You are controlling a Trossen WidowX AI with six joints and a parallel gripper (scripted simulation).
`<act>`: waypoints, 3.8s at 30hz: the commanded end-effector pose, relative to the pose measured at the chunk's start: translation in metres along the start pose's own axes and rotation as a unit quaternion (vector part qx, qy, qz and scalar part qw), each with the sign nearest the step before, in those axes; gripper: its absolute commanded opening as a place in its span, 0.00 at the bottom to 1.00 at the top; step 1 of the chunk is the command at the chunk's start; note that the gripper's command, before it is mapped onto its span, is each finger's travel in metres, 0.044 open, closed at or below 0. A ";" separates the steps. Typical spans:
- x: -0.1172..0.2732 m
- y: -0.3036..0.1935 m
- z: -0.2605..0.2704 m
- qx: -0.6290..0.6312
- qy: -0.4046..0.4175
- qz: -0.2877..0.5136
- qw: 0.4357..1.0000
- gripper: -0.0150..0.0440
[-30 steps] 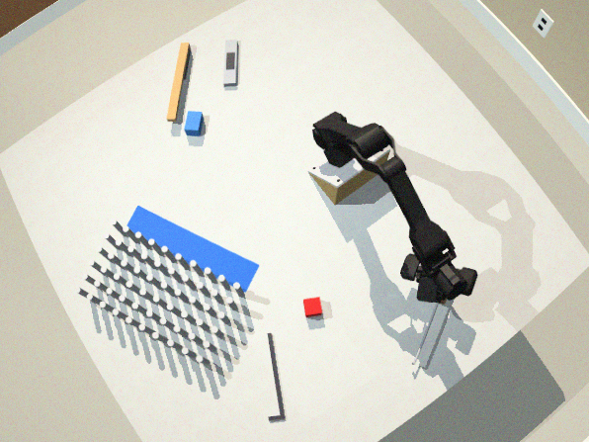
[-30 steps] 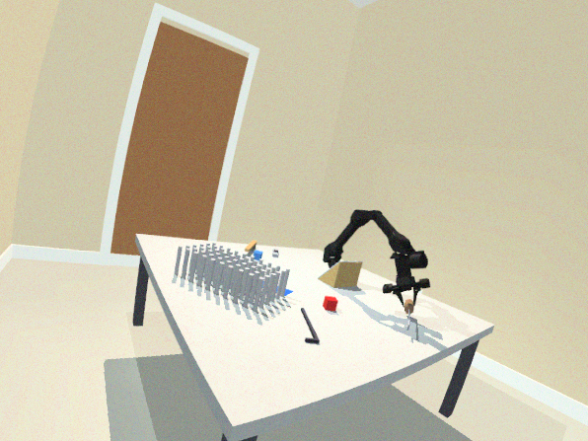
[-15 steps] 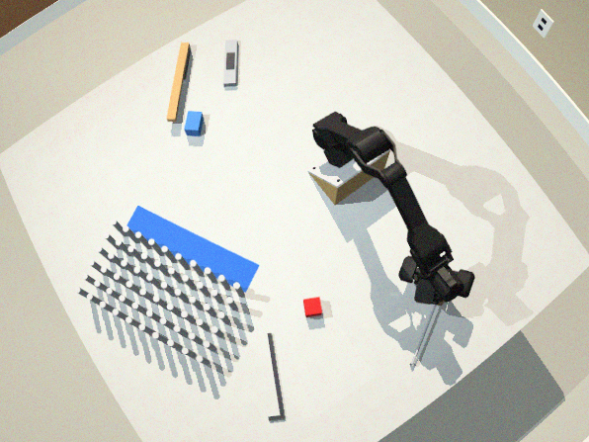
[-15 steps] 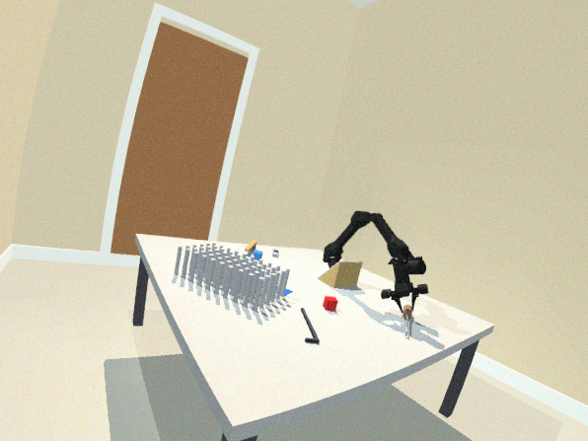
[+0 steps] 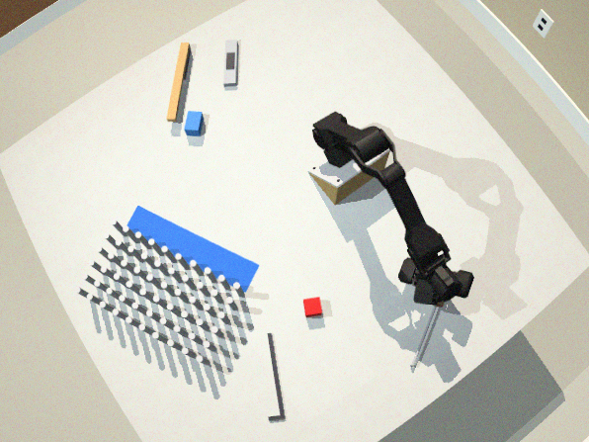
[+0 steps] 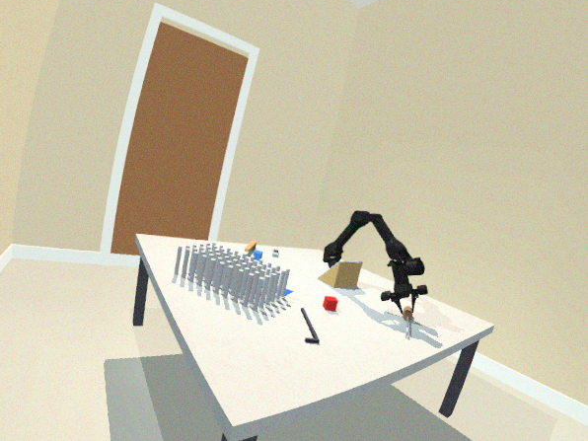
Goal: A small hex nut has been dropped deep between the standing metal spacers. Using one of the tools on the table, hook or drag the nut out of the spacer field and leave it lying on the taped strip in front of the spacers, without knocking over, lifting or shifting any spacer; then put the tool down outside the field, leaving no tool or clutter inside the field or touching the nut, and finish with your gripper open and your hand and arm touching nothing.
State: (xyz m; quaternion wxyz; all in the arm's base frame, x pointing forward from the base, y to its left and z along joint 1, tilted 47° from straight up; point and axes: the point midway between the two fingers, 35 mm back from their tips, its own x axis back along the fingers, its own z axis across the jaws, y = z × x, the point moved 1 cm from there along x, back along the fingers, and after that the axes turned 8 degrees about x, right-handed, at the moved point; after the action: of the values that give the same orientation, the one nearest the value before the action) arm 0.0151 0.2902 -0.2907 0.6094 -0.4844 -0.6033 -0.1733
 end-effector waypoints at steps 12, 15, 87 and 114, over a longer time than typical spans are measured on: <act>-0.004 -0.002 -0.005 0.001 0.013 -0.007 1.000 0.25; -0.004 -0.002 -0.005 0.001 0.018 -0.010 1.000 0.25; -0.005 -0.003 -0.008 0.007 0.124 -0.060 0.990 0.25; 0.038 0.004 0.019 0.010 0.142 -0.065 0.988 1.00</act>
State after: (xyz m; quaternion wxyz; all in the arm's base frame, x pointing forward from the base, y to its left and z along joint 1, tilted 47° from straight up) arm 0.0159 0.2963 -0.2809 0.6770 -0.4158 -0.5451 -0.2677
